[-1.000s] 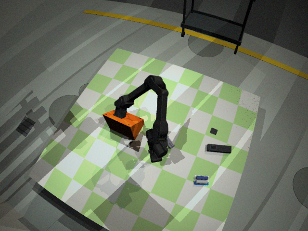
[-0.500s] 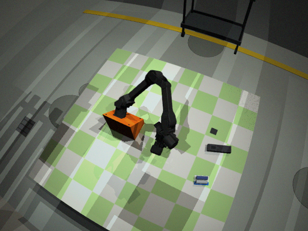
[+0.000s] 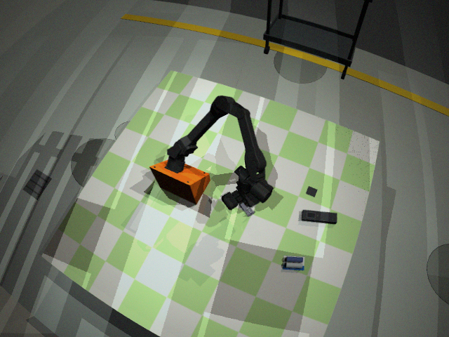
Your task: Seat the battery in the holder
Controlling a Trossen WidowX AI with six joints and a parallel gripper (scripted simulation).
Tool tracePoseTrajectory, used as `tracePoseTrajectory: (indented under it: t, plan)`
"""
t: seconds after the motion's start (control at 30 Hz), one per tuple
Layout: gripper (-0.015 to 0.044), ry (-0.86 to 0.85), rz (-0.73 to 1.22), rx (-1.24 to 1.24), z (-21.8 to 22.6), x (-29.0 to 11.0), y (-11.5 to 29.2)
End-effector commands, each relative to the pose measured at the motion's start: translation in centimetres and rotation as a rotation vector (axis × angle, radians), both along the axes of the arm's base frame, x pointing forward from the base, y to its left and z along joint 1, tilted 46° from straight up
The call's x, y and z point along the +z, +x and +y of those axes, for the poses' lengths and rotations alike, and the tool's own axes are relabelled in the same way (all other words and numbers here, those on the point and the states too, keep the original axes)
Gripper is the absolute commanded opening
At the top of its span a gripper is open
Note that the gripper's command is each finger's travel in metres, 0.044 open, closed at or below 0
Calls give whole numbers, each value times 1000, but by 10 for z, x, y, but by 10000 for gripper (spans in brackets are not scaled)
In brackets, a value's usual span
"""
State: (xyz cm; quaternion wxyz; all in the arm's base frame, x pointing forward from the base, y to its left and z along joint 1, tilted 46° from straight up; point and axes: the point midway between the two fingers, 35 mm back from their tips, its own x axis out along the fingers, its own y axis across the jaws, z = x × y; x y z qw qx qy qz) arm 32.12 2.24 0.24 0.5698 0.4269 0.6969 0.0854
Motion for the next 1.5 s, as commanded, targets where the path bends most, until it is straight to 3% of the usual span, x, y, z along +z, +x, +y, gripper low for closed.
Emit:
tracePoseTrajectory:
  t: [0.0, 0.73, 1.47]
  plan:
    - [69, 3, 39, -46, 4, 7, 3]
    - [69, 123, 188, 131, 35, -18, -2]
    - [69, 171, 252, 207, 39, -25, 3]
